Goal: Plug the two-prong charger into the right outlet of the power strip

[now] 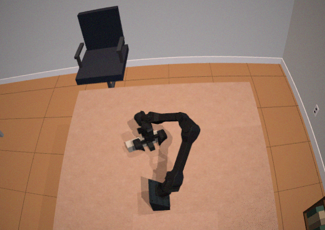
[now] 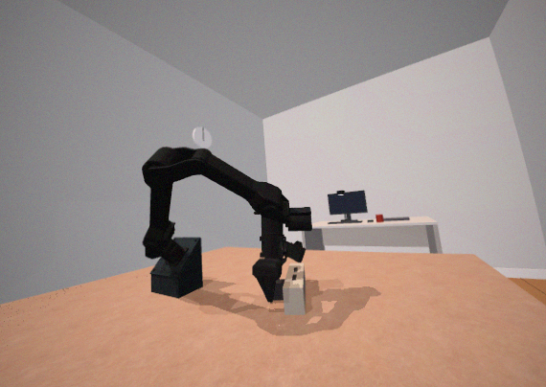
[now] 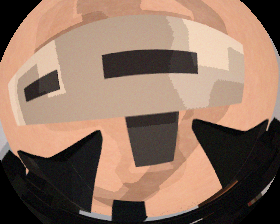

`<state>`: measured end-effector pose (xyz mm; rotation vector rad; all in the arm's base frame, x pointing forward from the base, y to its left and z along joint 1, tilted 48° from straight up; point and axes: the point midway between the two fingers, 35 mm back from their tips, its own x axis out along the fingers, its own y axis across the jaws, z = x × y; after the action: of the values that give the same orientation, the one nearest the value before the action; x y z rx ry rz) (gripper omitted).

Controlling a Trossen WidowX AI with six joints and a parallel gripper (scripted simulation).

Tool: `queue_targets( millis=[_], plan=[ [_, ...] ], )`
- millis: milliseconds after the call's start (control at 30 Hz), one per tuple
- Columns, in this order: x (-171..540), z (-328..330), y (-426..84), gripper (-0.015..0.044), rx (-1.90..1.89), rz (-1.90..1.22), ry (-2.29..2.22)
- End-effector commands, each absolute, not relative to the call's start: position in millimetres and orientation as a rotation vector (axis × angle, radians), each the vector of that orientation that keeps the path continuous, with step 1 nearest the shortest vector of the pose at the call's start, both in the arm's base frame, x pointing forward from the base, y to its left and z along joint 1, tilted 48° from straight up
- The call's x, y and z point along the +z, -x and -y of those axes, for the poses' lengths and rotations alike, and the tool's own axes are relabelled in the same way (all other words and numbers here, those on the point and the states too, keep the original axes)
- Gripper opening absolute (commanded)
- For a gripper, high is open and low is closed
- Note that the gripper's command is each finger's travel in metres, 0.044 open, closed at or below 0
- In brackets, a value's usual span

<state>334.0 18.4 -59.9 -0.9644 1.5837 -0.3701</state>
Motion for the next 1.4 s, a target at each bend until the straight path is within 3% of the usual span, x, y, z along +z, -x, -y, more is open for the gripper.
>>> queue_targets(
  millis=[0, 1367],
  plan=[
    [-59.7, -16.1, -328.7, 0.0440, -0.374, -1.586, 0.968],
    [-50.0, -3.3, -290.0, 0.0440, -0.374, -1.589, 0.969]
  ],
)
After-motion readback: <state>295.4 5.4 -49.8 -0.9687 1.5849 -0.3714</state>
